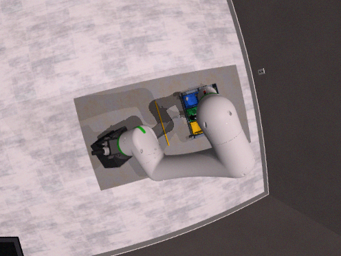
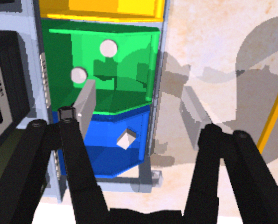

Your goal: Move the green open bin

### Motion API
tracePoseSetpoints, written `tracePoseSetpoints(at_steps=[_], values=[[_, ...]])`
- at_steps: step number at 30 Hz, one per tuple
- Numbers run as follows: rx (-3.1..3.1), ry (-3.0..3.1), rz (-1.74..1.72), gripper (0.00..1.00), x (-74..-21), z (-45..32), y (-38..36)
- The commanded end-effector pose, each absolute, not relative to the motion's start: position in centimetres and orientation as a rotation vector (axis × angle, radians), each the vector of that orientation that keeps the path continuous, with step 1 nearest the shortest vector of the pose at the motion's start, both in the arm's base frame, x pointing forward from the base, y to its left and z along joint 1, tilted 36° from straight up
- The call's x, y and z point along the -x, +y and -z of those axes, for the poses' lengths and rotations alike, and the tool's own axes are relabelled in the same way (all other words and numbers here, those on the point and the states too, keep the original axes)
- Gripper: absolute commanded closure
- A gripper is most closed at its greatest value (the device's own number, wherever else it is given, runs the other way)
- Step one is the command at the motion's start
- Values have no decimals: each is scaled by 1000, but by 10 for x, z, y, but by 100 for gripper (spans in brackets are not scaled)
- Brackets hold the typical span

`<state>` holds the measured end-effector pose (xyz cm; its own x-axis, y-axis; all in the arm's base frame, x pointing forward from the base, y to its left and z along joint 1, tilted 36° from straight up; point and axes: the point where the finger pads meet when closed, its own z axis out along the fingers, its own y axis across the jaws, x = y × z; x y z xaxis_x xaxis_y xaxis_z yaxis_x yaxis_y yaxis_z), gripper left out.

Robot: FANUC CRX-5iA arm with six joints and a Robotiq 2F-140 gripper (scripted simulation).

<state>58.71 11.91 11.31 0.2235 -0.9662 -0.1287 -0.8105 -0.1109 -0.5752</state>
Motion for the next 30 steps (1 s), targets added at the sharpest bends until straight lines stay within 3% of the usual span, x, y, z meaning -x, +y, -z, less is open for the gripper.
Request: tracePoseSetpoints(at_steps=[1,30], values=[[1966,1631,379,43,-583,-110,119],[1966,1631,379,43,-576,-105,118]])
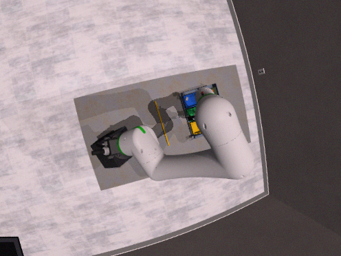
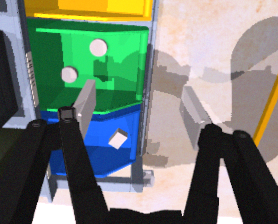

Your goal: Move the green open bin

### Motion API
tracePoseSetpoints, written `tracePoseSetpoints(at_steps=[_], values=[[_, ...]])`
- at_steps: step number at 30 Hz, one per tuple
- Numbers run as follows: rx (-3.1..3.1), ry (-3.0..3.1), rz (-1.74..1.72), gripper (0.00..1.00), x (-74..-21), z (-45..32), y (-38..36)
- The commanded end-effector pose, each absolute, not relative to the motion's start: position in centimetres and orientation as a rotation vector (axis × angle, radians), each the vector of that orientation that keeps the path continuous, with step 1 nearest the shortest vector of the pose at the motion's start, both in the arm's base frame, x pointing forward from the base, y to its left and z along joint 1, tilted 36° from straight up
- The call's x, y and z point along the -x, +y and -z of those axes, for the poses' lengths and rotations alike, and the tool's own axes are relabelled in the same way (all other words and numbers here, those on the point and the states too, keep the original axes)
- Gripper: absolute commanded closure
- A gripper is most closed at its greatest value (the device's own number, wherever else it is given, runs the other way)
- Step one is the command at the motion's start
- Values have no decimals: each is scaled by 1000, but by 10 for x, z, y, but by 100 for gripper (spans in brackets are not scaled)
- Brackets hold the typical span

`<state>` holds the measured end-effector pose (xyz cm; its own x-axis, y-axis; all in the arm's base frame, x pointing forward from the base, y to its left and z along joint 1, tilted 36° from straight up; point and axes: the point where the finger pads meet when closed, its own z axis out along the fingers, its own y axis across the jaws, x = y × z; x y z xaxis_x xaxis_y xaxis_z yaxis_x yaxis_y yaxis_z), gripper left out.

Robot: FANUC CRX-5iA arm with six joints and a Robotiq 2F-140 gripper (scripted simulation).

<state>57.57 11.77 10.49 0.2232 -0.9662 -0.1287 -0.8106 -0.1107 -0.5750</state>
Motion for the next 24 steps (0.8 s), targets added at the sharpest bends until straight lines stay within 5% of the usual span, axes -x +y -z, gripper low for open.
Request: tracePoseSetpoints(at_steps=[1,24], values=[[1966,1631,379,43,-576,-105,118],[1966,1631,379,43,-574,-104,117]])
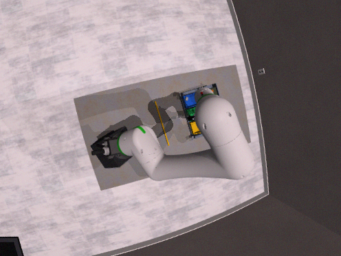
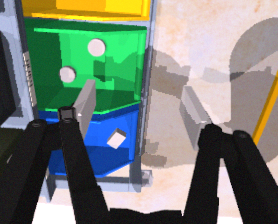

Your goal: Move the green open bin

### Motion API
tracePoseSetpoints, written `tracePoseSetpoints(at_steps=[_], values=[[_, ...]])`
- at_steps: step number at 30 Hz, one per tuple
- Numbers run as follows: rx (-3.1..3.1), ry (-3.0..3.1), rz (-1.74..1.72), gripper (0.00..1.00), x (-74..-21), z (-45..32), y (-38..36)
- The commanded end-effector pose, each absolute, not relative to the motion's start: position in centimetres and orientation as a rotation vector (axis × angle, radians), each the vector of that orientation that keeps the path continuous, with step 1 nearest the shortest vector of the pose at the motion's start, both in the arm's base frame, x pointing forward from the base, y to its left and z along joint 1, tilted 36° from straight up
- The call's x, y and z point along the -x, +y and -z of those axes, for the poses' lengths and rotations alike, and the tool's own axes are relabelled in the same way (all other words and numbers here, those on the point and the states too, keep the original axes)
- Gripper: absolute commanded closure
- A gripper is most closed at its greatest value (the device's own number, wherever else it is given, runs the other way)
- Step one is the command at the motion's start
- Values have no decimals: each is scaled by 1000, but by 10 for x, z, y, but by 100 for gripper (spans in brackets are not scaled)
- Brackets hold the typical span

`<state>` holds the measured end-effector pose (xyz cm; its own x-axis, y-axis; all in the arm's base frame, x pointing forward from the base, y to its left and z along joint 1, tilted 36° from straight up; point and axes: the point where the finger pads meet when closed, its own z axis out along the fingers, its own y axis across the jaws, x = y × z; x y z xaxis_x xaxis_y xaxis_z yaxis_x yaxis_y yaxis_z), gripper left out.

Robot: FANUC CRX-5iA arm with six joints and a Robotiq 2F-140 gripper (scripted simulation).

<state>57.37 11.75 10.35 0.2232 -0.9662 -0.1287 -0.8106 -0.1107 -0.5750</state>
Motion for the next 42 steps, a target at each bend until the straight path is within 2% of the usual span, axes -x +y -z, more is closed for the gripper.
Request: tracePoseSetpoints(at_steps=[1,29,34,42], values=[[1966,1631,379,43,-574,-104,117],[1966,1631,379,43,-589,-79,124],[1966,1631,379,43,-612,-41,135],[1966,1631,379,43,-612,-41,135]])
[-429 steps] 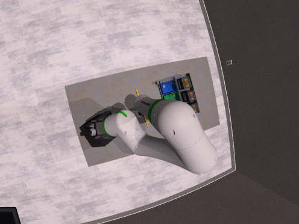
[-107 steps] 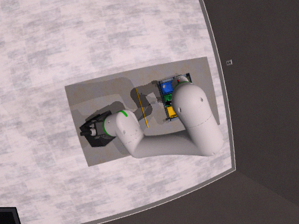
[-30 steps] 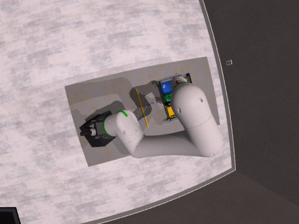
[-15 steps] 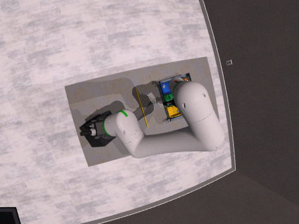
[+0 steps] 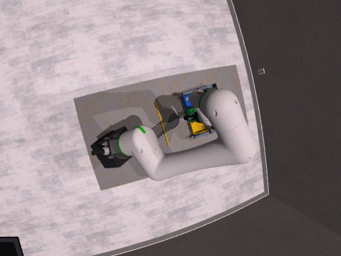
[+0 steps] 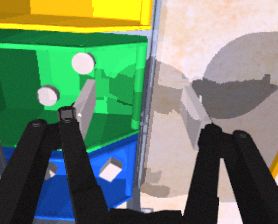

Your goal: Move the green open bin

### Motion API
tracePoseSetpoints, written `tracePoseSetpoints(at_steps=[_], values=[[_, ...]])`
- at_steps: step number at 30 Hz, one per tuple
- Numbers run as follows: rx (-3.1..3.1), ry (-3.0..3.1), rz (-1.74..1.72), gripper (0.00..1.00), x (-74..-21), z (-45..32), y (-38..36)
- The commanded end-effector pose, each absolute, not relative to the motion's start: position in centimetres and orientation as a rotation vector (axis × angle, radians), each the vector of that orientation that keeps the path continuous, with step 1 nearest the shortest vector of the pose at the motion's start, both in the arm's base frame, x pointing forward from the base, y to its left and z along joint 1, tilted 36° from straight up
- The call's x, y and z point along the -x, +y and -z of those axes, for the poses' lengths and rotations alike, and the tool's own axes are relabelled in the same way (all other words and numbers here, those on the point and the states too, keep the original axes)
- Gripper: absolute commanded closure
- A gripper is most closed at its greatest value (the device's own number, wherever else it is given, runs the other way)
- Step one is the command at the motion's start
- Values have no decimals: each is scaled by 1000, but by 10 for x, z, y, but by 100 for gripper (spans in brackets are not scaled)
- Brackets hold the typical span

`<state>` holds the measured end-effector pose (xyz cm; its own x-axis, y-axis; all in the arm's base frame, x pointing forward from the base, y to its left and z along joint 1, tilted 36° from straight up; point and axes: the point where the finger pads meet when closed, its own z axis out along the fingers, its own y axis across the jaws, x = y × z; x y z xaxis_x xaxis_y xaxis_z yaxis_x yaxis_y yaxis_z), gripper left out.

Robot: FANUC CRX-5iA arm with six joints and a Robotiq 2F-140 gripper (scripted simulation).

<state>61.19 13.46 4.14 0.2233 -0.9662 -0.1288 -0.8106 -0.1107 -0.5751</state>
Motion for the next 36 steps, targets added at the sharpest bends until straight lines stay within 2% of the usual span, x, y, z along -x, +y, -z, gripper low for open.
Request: tracePoseSetpoints(at_steps=[1,36], values=[[1966,1631,379,43,-612,-41,135],[1966,1631,379,43,-609,-46,133]])
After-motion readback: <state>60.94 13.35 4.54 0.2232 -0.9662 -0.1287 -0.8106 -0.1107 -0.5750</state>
